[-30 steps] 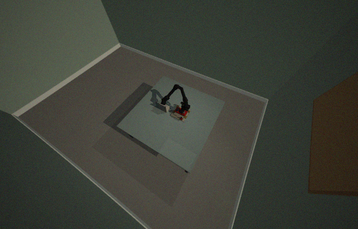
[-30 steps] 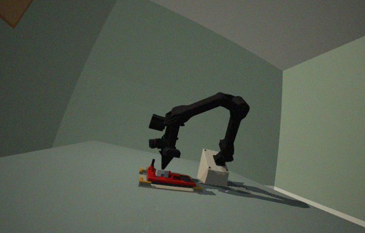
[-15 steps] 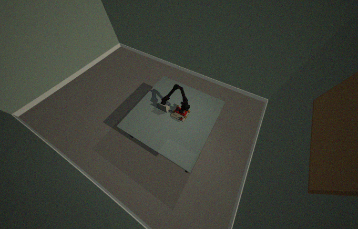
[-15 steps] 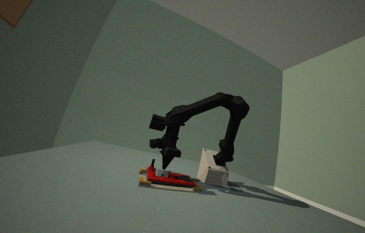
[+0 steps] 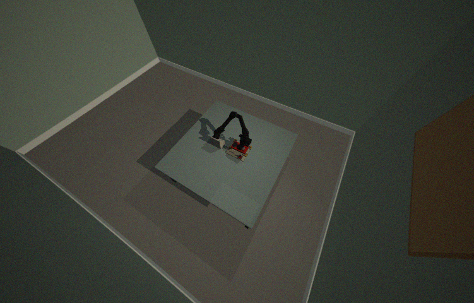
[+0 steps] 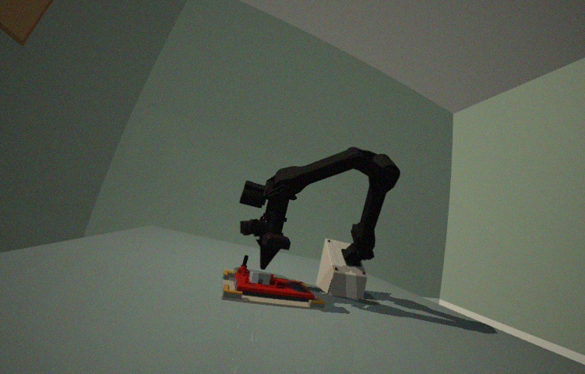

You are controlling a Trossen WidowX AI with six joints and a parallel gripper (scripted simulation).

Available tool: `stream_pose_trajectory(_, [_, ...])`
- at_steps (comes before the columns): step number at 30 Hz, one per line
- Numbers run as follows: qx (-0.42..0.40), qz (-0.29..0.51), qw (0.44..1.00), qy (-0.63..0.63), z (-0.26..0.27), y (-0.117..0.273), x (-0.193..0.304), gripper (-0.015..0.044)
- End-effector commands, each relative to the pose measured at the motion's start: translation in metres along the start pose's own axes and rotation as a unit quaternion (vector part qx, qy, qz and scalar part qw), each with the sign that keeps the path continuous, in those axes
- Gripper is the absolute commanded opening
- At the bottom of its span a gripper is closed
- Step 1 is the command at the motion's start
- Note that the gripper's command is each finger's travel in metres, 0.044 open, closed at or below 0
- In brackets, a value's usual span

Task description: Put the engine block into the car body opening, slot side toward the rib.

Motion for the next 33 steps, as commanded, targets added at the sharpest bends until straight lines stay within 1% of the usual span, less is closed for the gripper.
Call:
stream_pose_trajectory(1, [0.000, -0.002, 1.000, 0.004, 0.001, 0.001, -0.001, 0.0079])
stream_pose_trajectory(10, [0.000, -0.002, 1.000, 0.004, 0.001, 0.001, -0.001, 0.0310])
stream_pose_trajectory(18, [0.001, -0.002, 1.000, 0.004, 0.000, 0.004, -0.002, 0.0310])
stream_pose_trajectory(19, [0.002, -0.002, 1.000, 0.004, 0.000, 0.012, -0.002, 0.0310])
stream_pose_trajectory(22, [0.003, -0.001, 1.000, 0.006, -0.001, 0.061, -0.002, 0.0310])
stream_pose_trajectory(24, [0.002, -0.001, 1.000, 0.007, 0.000, 0.084, 0.000, 0.0310])
stream_pose_trajectory(30, [0.002, -0.001, 1.000, 0.008, -0.003, 0.087, -0.001, 0.0310])
stream_pose_trajectory(33, [0.002, -0.001, 1.000, 0.008, -0.003, 0.081, -0.002, 0.0389])
Point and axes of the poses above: the point midway between the two fingers, 35 mm back from their tips, its own y axis back along the fingers, its own z axis across the jaws, x = y × z, the point moved 8 cm from there along y, back along the fingers, and after that the axes turned 13 degrees about y, right-handed, at the moved point
